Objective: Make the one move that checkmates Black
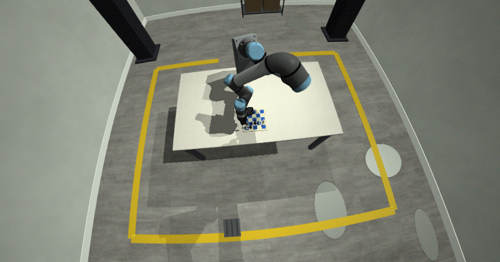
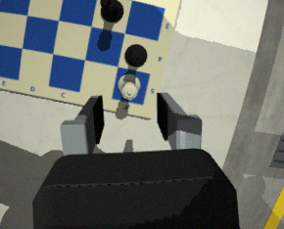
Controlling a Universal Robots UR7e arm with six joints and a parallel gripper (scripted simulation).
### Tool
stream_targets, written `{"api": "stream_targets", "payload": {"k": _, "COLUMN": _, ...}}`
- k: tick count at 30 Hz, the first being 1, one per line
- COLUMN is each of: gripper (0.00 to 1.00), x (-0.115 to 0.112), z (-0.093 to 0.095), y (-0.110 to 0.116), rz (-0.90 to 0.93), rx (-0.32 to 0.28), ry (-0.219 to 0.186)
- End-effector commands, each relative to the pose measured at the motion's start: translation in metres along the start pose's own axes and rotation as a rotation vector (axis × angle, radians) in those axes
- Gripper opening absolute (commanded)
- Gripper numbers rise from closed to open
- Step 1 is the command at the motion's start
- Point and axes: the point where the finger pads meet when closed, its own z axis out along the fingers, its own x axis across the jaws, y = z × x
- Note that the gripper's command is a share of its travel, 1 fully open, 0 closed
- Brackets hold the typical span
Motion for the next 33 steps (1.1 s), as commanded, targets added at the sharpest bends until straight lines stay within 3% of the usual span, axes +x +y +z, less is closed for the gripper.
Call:
{"api": "stream_targets", "payload": {"k": 1, "gripper": 0.79, "x": 0.0, "z": 0.0, "y": 0.0, "rz": -0.001, "rx": -0.001, "ry": 0.001}}
{"api": "stream_targets", "payload": {"k": 17, "gripper": 0.79, "x": 0.0, "z": 0.002, "y": 0.0, "rz": -0.001, "rx": -0.001, "ry": 0.001}}
{"api": "stream_targets", "payload": {"k": 33, "gripper": 0.79, "x": 0.0, "z": 0.017, "y": 0.0, "rz": -0.001, "rx": -0.001, "ry": 0.001}}
